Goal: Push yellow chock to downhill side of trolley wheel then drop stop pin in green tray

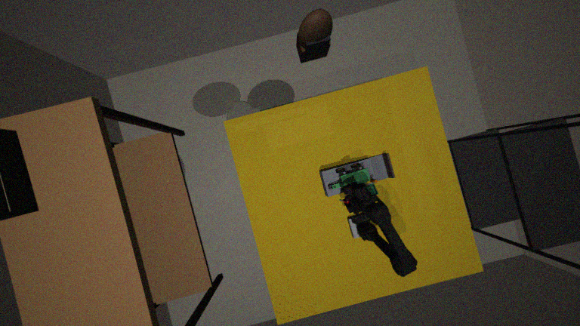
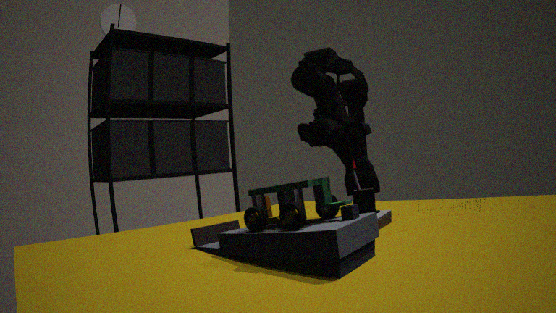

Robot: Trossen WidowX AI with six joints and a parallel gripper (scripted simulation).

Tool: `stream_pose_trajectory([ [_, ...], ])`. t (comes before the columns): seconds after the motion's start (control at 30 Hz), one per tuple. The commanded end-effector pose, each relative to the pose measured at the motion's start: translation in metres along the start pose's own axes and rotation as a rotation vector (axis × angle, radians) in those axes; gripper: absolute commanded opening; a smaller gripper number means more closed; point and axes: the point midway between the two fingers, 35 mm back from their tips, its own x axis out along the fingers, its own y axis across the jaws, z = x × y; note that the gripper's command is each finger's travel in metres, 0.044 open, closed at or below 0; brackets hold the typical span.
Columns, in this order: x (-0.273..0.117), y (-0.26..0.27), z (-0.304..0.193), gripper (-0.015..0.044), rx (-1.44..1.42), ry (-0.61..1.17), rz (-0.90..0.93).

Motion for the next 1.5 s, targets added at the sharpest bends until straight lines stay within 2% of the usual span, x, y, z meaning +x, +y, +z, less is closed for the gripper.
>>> stream_pose_trajectory([
  [0.0,-0.001,-0.001,0.013,0.0000,-0.004,0.003,-0.006],
  [1.47,-0.019,-0.005,0.174,0.0000,-0.004,-0.011,-0.007],
])
